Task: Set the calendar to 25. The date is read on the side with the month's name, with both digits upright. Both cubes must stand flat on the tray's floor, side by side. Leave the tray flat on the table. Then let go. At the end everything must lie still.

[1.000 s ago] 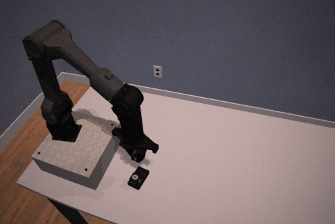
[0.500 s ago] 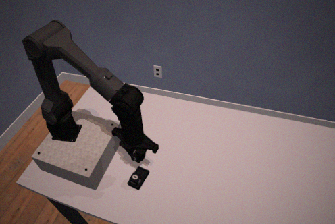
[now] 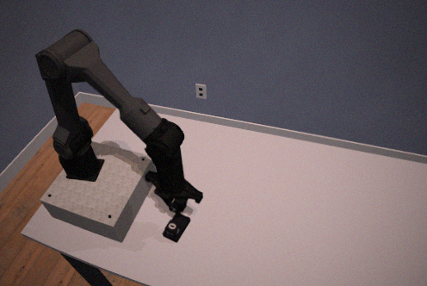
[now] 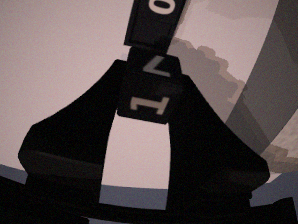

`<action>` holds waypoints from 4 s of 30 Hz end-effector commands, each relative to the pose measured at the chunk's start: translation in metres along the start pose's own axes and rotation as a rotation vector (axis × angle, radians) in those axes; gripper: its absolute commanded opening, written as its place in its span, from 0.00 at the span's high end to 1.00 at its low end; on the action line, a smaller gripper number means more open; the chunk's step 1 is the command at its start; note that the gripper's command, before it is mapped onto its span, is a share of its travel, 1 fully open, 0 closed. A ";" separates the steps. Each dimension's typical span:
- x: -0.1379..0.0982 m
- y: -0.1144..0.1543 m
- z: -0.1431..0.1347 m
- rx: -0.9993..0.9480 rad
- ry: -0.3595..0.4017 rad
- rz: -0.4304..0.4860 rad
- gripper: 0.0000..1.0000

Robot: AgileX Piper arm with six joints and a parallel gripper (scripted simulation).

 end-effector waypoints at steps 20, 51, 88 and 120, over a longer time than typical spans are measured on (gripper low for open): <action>0.059 0.000 0.000 0.000 -0.001 -0.001 0.64; 0.059 0.000 0.000 0.000 -0.001 -0.001 0.64; 0.059 -0.001 0.000 0.000 -0.002 -0.001 0.64; 0.069 -0.001 -0.001 0.000 0.000 -0.001 0.64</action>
Point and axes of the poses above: the point where the finger pads meet when closed, its own x axis out along the fingers, its own z axis across the jaws, y = z × x, the point moved 5 cm from there along -x, back along the fingers, and after that the axes turned 12 degrees about -x, right-handed, at the moved point
